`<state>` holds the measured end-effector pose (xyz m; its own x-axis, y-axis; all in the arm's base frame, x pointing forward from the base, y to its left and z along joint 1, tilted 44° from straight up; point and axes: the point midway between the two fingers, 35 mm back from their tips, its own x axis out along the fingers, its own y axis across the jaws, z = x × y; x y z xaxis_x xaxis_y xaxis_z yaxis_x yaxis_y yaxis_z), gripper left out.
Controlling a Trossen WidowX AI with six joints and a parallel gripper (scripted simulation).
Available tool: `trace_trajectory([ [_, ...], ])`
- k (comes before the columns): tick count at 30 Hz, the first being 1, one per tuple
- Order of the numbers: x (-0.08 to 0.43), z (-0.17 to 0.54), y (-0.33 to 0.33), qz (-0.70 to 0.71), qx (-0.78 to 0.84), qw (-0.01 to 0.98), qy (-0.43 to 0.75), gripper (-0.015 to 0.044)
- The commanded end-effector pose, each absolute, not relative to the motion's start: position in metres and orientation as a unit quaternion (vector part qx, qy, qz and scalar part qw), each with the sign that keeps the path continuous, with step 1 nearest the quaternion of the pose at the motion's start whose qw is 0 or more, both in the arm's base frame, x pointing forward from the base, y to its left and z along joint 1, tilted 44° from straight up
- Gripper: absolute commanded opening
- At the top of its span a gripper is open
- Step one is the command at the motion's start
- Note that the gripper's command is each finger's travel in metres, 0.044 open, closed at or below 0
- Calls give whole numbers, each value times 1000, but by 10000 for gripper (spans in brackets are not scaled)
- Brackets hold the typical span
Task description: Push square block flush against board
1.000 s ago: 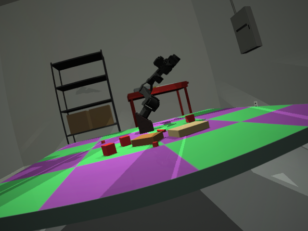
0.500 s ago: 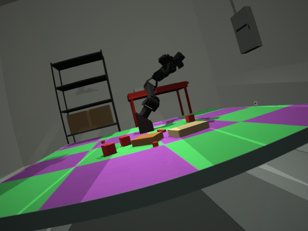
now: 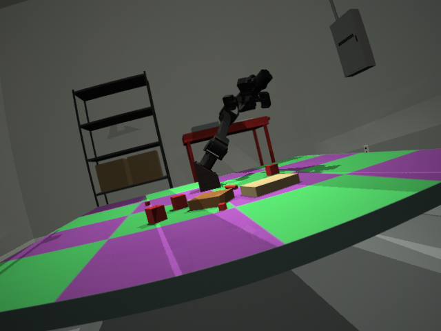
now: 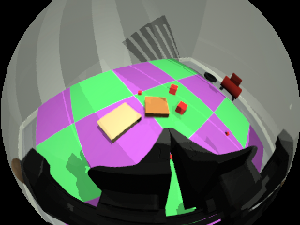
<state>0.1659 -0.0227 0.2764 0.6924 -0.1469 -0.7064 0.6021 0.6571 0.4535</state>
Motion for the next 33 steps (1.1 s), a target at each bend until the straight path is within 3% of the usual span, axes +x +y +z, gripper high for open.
trace_trajectory([
  [1, 181, 270, -22, -205, 313, 854, 362, 0],
  [13, 224, 234, -30, -158, 228, 835, 474, 0],
  [33, 292, 147, -58, 65, 61, 798, 596, 0],
])
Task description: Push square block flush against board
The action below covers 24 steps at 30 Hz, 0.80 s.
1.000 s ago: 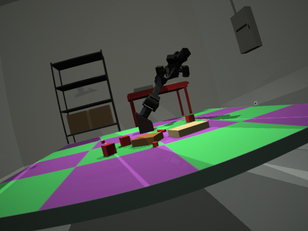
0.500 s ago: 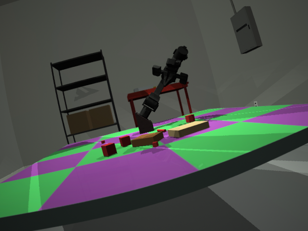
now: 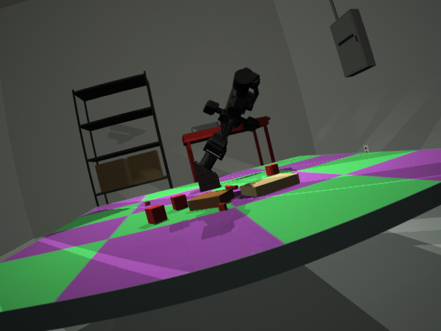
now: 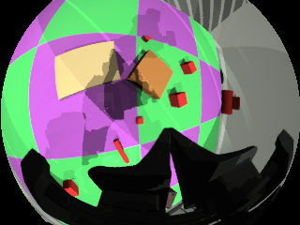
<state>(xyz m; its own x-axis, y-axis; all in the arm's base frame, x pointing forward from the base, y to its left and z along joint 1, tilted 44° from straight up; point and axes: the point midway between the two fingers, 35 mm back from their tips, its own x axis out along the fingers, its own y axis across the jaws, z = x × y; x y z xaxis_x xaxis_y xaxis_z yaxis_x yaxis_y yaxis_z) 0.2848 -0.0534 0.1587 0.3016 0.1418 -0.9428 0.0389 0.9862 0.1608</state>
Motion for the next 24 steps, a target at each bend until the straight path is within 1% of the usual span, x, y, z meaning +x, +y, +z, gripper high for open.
trace_trajectory([
  [1, 294, 143, -59, 80, 54, 795, 599, 0],
  [13, 317, 82, -73, 262, -15, 764, 589, 0],
  [24, 326, 19, -86, 419, -61, 747, 512, 0],
])
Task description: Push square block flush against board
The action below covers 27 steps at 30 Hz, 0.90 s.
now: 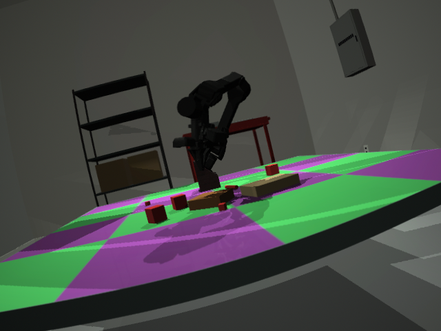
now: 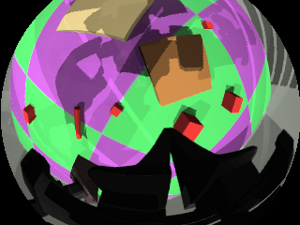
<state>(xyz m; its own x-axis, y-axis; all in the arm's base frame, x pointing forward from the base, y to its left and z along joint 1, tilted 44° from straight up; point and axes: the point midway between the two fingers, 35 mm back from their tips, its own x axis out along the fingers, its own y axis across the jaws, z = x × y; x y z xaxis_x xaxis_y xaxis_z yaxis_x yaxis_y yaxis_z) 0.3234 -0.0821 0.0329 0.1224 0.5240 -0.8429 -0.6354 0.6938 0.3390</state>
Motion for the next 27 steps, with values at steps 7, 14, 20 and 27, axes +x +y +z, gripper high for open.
trace_trajectory([
  [7, 324, -24, -93, 498, -86, 746, 434, 0],
  [14, 324, -28, -94, 505, -88, 746, 425, 0],
  [20, 331, -67, -56, 505, -87, 746, 424, 0],
  [27, 333, -66, -55, 505, -87, 746, 425, 0],
])
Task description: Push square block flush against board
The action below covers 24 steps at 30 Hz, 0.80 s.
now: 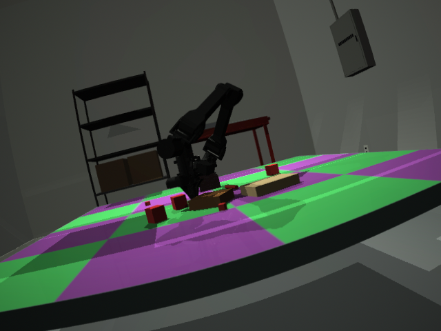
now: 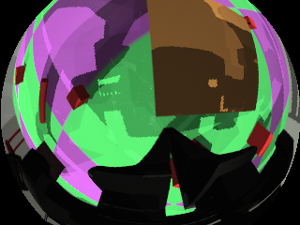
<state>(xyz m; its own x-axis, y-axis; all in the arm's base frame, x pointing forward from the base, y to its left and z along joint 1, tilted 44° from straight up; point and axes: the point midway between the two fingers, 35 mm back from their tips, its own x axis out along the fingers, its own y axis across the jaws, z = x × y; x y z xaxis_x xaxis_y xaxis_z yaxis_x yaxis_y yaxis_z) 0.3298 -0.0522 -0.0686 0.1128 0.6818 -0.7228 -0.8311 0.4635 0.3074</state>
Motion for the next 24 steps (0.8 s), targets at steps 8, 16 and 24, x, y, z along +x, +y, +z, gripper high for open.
trace_trajectory([
  [8, 338, -61, -50, 505, -88, 746, 425, 0],
  [16, 344, -55, -46, 505, -88, 746, 425, 0],
  [24, 349, -50, -41, 504, -88, 746, 425, 0],
])
